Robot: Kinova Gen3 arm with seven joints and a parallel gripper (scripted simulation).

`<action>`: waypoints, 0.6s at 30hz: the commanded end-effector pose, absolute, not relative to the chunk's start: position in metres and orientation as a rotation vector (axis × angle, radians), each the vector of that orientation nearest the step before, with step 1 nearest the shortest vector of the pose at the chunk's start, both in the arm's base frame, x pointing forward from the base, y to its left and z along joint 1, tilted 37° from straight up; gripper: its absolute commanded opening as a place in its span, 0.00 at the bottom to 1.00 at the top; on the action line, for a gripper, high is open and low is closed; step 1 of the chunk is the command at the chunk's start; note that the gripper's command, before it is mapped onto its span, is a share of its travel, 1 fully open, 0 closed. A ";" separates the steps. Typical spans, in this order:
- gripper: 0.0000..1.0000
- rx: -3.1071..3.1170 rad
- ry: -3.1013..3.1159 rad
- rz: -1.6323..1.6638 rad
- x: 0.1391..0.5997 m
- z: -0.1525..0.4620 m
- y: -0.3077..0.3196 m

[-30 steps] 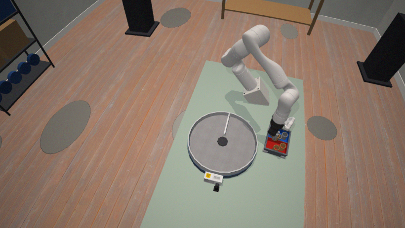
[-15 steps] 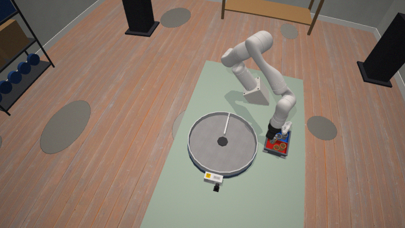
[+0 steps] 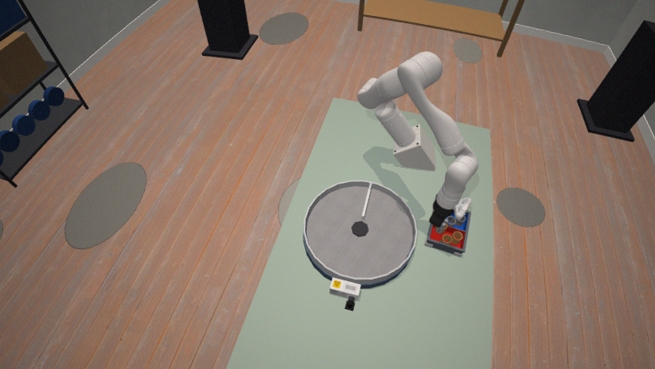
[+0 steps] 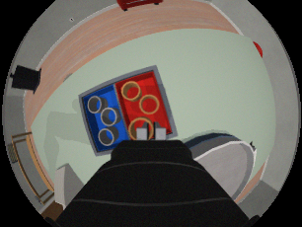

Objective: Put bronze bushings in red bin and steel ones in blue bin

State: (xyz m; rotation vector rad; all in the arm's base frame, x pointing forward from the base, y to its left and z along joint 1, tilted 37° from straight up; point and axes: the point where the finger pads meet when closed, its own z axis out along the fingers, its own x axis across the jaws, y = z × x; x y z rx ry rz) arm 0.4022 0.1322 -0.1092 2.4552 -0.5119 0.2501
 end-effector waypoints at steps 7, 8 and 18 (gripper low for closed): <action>0.00 2.454 -0.512 0.249 0.402 -0.115 0.128; 0.00 2.454 -0.512 0.249 0.402 -0.115 0.128; 0.00 2.454 -0.512 0.249 0.402 -0.117 0.126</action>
